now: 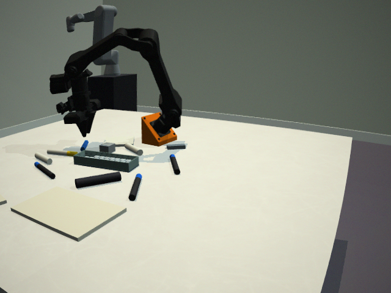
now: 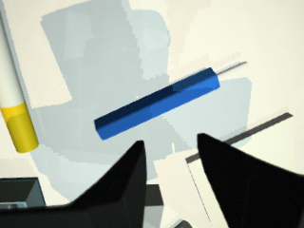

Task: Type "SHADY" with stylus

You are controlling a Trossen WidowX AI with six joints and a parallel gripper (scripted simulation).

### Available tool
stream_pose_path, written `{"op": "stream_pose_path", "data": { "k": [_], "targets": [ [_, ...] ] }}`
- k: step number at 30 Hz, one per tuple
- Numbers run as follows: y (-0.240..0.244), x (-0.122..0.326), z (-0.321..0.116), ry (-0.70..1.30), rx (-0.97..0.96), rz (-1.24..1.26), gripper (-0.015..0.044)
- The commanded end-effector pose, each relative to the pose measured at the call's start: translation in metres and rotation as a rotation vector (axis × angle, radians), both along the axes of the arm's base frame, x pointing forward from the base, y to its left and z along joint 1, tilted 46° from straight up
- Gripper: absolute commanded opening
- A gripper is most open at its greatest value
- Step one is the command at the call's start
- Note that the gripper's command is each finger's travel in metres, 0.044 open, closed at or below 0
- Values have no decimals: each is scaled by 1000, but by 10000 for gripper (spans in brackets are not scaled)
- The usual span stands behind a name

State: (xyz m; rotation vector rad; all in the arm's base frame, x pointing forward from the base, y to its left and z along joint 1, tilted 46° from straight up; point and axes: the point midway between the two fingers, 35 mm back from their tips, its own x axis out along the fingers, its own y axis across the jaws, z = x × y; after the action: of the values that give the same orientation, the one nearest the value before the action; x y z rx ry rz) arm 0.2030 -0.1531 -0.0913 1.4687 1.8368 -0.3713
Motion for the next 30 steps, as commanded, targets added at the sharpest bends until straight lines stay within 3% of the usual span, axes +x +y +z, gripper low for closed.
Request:
{"op": "stream_pose_path", "data": {
  "k": [1,12,30],
  "targets": [
    [-10,-4,2,592,-314,-433,150],
    [-17,-3,4,909,-536,-843,150],
    [-18,-3,5,916,-541,-854,150]
  ]
}}
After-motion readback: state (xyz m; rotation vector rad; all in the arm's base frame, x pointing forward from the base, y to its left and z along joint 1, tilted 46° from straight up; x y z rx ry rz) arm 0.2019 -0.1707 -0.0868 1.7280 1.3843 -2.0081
